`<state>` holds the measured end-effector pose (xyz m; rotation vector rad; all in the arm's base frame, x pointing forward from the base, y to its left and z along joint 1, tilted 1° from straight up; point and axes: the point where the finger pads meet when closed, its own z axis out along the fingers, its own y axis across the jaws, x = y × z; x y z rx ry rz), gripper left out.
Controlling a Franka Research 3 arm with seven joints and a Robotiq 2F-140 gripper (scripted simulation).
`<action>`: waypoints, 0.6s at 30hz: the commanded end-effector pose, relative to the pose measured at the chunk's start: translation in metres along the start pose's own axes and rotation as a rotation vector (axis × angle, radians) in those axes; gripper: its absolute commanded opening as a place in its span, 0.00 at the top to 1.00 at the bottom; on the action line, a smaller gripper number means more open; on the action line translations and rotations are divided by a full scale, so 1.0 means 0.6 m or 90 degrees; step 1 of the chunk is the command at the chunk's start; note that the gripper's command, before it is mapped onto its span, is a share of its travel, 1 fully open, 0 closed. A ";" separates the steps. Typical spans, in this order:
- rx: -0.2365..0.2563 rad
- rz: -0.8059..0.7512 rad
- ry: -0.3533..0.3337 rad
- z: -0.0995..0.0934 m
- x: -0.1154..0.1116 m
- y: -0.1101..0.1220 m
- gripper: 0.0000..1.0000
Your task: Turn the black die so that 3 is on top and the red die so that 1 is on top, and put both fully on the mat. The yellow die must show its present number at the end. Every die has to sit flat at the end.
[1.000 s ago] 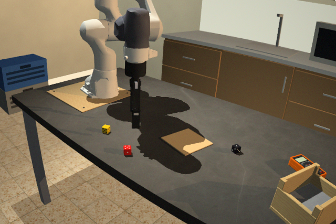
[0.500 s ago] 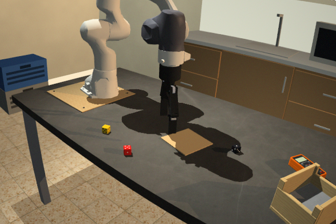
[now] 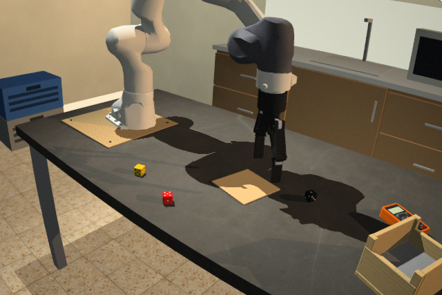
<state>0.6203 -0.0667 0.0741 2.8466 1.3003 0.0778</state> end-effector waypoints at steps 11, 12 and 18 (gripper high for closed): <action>0.017 0.050 -0.021 0.011 0.123 0.043 0.00; 0.017 0.050 -0.021 0.011 0.132 0.047 0.00; 0.017 0.050 -0.021 0.013 0.180 0.066 0.00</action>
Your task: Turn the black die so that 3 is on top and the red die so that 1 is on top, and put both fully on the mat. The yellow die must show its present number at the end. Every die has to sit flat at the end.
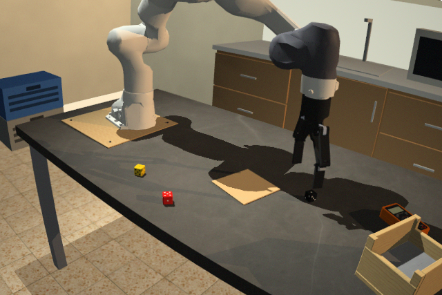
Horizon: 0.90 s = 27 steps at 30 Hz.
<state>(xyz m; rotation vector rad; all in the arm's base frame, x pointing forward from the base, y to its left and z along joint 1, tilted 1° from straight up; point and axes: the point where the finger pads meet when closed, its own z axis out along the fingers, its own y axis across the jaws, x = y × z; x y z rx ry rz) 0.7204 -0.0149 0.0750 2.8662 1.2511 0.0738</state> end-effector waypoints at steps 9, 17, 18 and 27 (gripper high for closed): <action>0.018 0.029 -0.018 0.007 0.045 0.011 0.00; 0.018 0.029 -0.018 0.008 0.070 0.020 0.00; 0.018 0.029 -0.018 0.008 0.070 0.020 0.00; 0.018 0.029 -0.018 0.008 0.081 0.024 0.00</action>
